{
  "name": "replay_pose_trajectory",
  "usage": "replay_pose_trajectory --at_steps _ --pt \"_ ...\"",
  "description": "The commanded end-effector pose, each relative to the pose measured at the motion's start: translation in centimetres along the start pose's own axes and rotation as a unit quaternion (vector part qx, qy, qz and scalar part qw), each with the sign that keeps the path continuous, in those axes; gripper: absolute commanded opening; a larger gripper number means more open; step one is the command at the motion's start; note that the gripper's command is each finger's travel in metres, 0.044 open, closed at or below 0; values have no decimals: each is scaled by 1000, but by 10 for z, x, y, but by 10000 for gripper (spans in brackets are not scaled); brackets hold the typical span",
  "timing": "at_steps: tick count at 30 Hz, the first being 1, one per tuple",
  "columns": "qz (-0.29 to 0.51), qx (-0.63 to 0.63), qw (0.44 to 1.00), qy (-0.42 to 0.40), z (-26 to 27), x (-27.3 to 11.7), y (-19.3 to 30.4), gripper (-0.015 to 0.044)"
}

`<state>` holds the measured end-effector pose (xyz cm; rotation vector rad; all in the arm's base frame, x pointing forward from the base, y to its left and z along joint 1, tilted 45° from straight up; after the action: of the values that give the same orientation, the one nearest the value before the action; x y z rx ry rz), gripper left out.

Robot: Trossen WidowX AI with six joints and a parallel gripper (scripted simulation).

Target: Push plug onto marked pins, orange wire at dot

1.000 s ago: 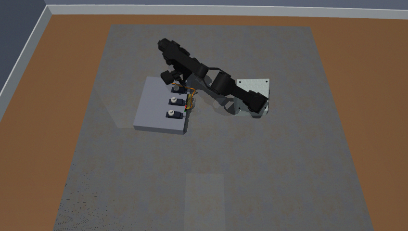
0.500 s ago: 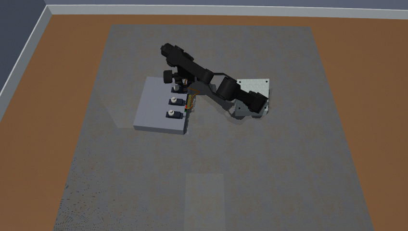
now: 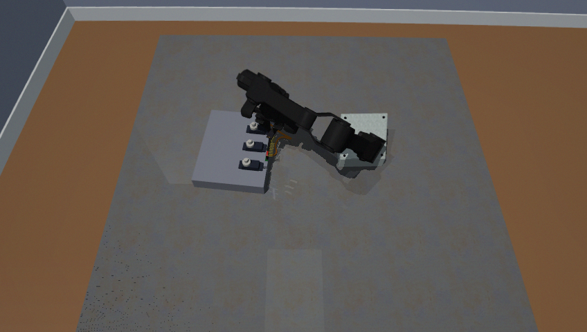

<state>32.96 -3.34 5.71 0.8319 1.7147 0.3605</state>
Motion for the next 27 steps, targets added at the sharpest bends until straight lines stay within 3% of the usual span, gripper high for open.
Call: replay_pose_trajectory --at_steps 1,14,27 --pt "2 69 998 3 -10 3 4 0" --pt "2 280 960 5 -38 6 14 0" --pt "1 479 878 6 -67 11 22 0"
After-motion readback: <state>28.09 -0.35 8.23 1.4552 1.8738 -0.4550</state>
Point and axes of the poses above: the point midway between the two fingers, 35 mm back from their tips, its own x axis out along the fingers, its own z axis across the jaws, y = z × x, the point moved 3 cm from there along -x, back along the fingers, and after that the axes turned 4 degrees about x, right-handed, at the moved point
